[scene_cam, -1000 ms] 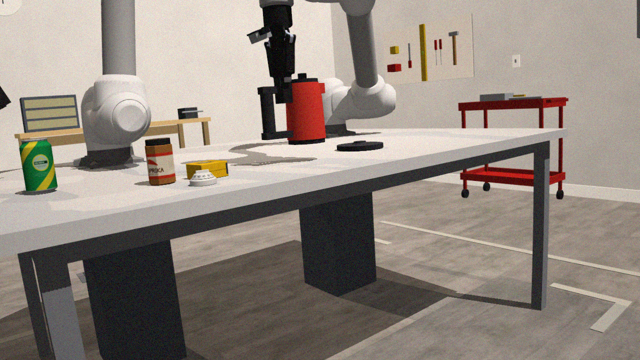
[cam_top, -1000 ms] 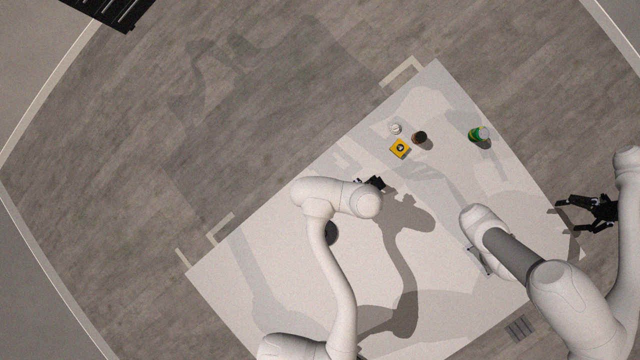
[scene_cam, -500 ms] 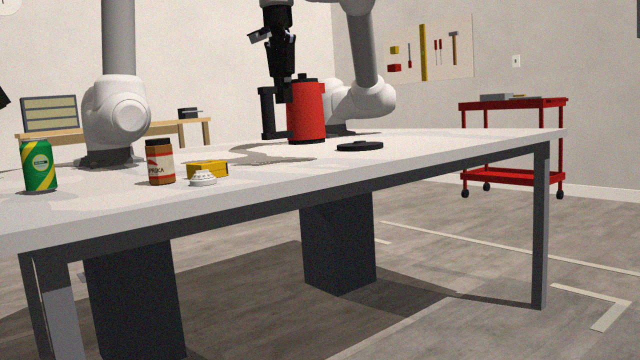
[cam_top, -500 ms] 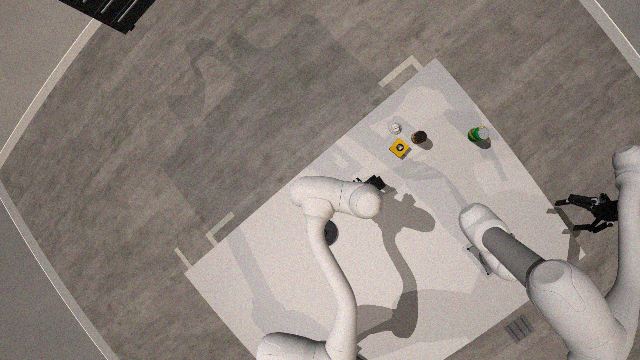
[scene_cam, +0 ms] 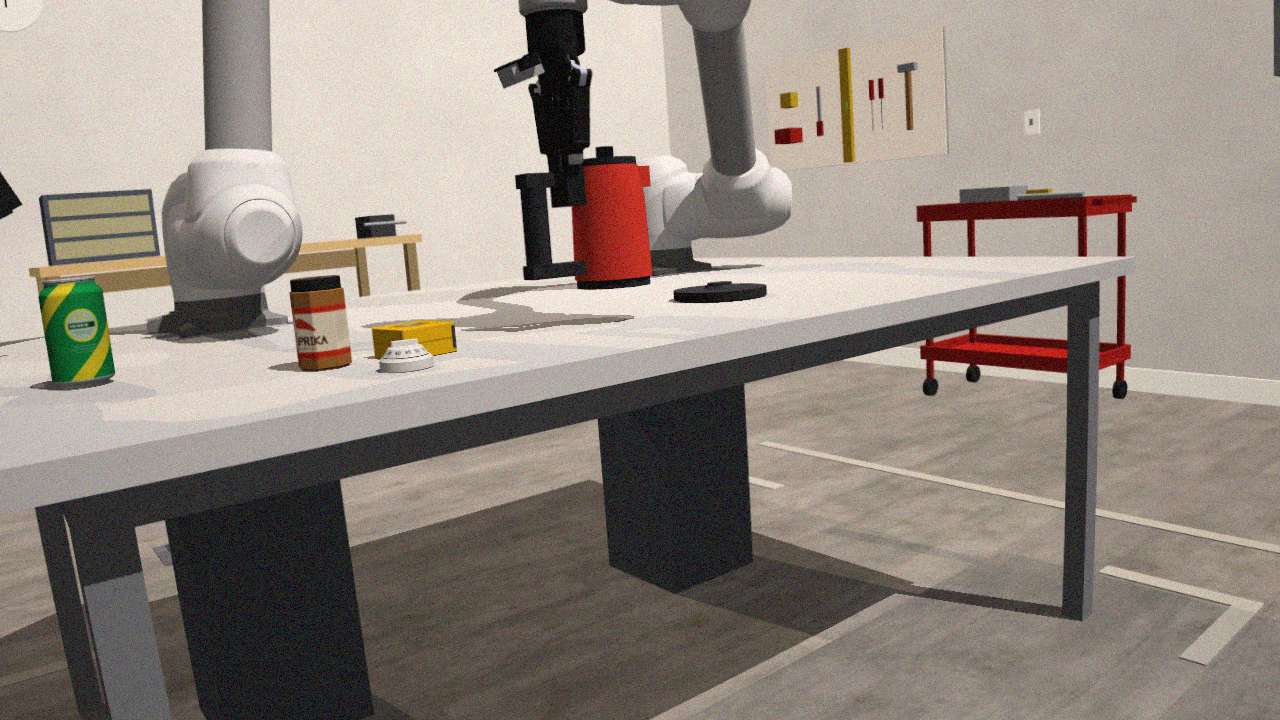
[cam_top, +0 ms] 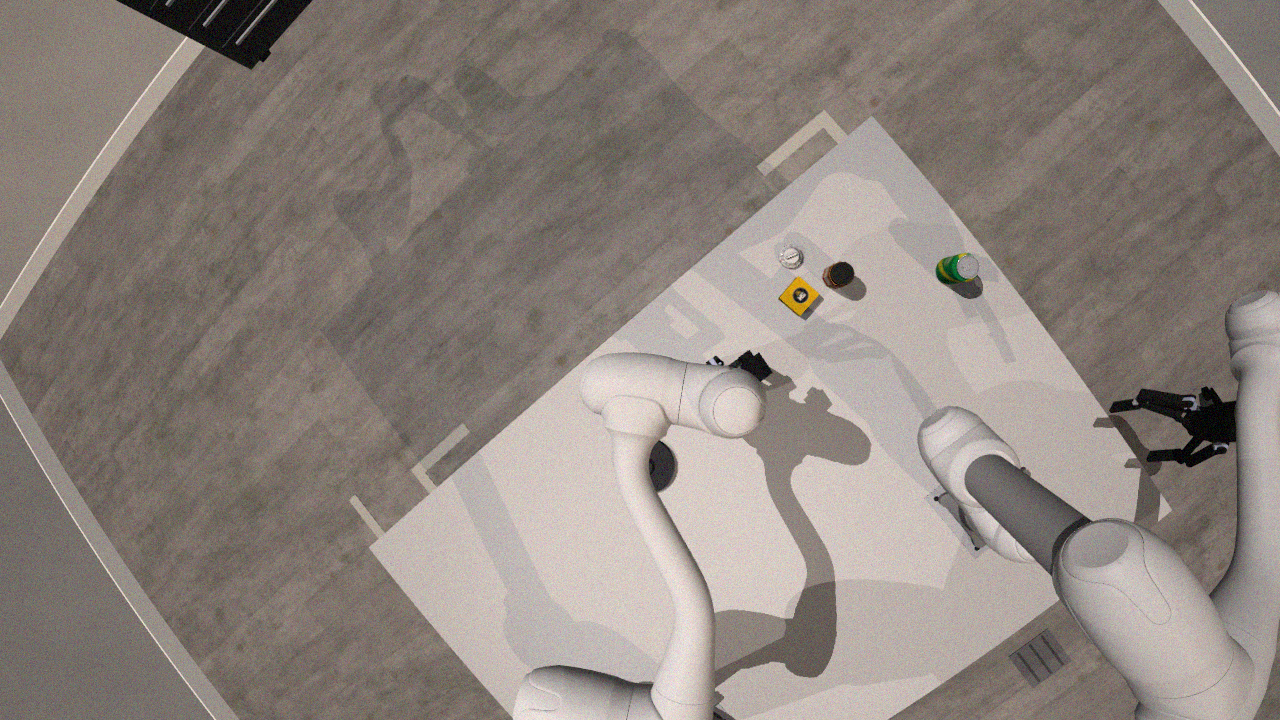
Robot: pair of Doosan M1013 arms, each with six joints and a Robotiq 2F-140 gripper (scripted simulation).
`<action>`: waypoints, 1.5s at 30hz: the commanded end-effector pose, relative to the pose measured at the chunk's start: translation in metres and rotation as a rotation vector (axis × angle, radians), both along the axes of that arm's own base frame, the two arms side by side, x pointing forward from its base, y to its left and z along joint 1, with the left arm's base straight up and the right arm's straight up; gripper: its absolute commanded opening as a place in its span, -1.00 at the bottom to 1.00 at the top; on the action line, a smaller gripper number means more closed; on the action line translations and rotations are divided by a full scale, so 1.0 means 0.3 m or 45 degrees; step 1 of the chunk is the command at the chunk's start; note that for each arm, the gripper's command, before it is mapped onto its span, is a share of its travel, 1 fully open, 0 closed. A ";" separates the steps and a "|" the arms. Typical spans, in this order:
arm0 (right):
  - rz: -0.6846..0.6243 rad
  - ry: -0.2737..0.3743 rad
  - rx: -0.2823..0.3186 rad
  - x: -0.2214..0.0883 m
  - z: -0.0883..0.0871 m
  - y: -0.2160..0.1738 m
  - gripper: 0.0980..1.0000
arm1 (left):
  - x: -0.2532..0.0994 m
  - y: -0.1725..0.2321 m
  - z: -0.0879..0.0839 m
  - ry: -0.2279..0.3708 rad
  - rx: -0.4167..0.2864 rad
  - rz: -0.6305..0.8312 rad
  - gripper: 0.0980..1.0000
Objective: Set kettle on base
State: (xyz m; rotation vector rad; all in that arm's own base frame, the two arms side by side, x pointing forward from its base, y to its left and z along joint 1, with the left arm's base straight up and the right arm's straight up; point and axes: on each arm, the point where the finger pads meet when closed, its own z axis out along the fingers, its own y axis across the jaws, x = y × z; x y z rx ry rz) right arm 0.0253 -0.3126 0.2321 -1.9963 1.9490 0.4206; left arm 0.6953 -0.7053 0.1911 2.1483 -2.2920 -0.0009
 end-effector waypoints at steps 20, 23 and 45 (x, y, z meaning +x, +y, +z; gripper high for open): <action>0.000 -0.001 -0.001 0.000 0.001 -0.001 1.00 | -0.010 0.045 0.007 -0.003 -0.002 0.000 -1.00; 0.000 -0.001 -0.001 0.000 0.001 -0.001 1.00 | -0.013 0.059 0.007 -0.003 -0.002 0.000 -1.00; 0.000 -0.001 -0.001 0.000 0.001 -0.001 1.00 | -0.051 0.207 0.007 -0.003 -0.002 0.000 -1.00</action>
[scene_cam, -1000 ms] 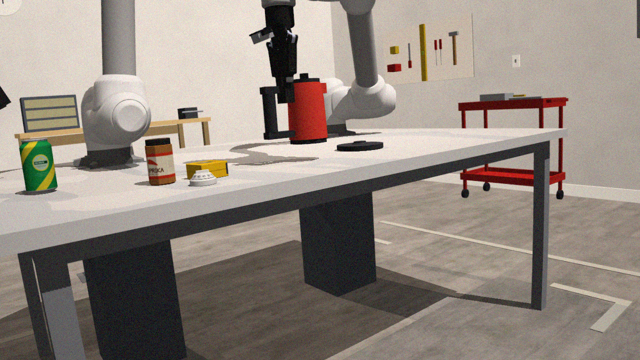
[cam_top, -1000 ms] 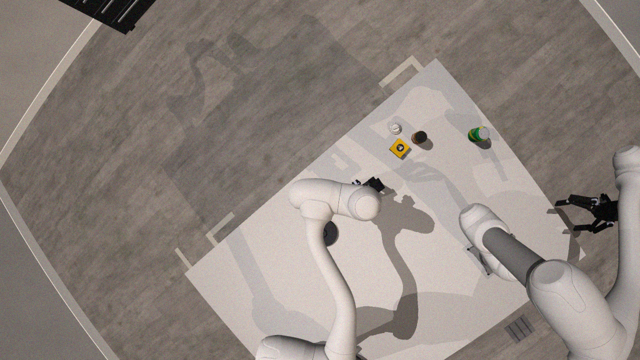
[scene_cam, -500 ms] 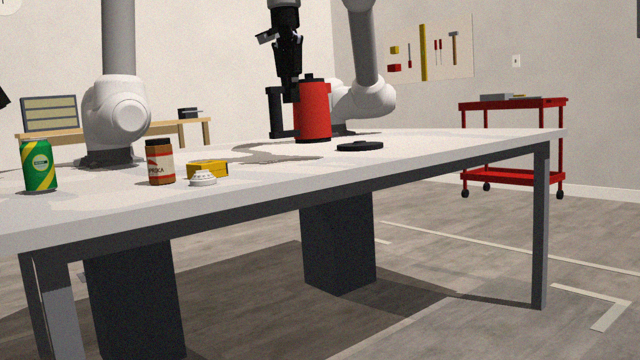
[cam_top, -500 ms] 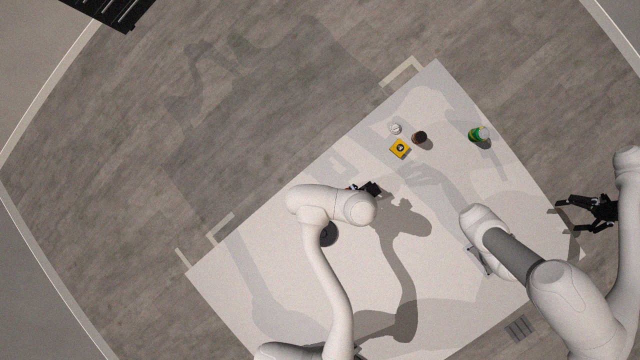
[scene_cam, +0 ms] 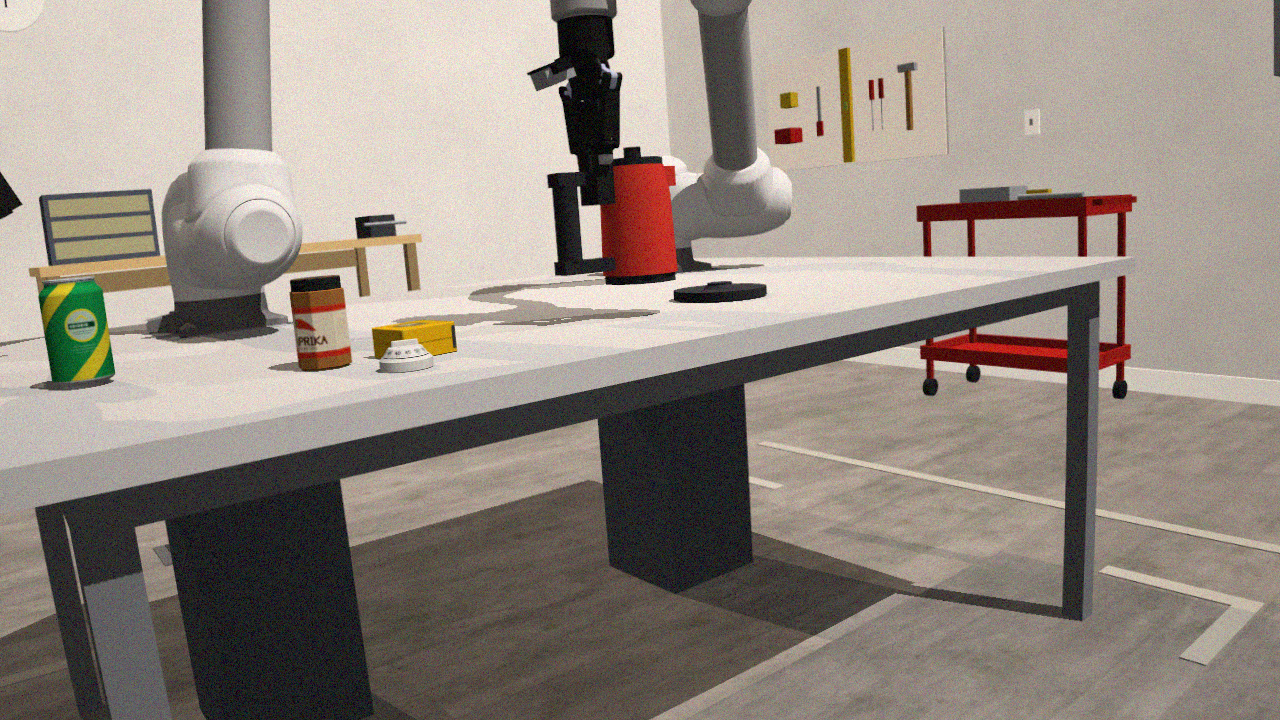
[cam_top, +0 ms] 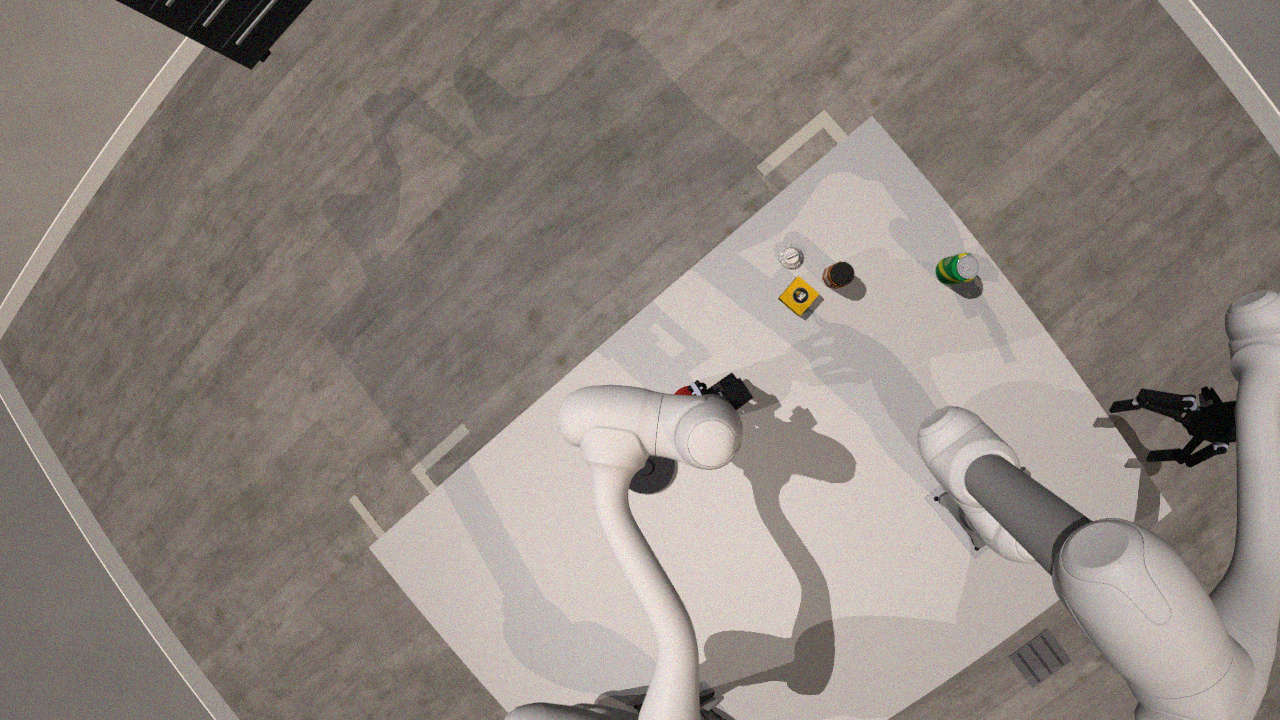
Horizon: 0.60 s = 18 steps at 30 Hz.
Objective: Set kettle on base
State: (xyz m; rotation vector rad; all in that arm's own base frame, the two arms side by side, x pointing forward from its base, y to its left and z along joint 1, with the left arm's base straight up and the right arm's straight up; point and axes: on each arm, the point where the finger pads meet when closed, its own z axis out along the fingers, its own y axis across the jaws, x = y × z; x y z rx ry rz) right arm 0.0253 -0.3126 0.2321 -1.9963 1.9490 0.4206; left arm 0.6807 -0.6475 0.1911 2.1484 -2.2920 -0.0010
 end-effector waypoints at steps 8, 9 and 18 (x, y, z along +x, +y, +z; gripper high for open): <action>0.000 -0.001 -0.001 0.000 0.001 -0.001 1.00 | -0.018 0.076 0.007 -0.003 -0.002 0.000 -1.00; 0.000 -0.001 -0.001 0.000 0.001 -0.001 1.00 | -0.021 0.087 0.007 -0.003 -0.002 0.000 -1.00; 0.000 -0.001 -0.001 0.000 0.001 -0.001 1.00 | -0.047 0.191 0.007 -0.003 -0.002 0.000 -1.00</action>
